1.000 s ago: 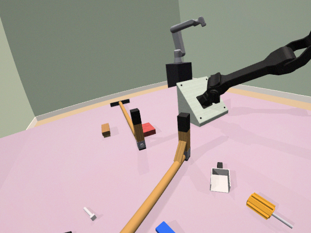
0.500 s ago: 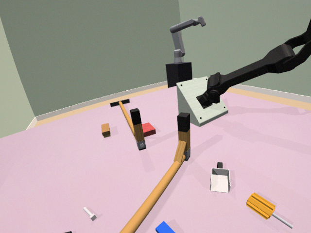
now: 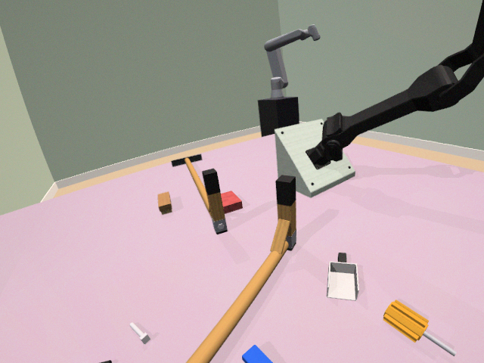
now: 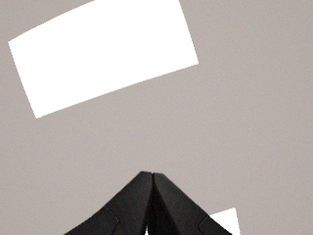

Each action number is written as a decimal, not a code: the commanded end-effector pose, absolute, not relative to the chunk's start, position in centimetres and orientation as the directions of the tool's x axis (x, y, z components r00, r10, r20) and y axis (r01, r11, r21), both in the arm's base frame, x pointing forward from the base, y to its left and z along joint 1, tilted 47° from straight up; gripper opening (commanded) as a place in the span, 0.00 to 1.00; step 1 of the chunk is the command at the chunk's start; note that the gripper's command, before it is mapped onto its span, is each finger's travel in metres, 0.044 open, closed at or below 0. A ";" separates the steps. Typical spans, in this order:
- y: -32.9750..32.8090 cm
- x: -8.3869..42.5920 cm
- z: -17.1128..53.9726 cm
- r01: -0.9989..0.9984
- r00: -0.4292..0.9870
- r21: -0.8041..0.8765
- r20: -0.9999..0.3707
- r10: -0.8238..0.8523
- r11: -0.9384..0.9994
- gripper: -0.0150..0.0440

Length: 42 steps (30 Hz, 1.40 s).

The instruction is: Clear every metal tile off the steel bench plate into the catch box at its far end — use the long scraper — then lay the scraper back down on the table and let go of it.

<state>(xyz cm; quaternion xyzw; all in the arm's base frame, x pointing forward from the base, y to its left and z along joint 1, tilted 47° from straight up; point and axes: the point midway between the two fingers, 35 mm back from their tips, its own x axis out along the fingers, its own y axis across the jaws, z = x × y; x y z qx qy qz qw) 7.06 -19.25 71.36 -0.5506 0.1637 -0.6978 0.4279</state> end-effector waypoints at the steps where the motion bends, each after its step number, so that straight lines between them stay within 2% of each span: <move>1: -20.5 9.0 70.4 0.400 0.033 -0.738 0.604 -0.796 -0.543 0.25; 21: -24.0 15.6 65.8 0.318 0.261 -0.867 0.470 -0.843 -0.384 0.25; 42: -26.5 21.6 59.4 0.202 0.468 -0.962 0.262 -0.844 -0.186 0.25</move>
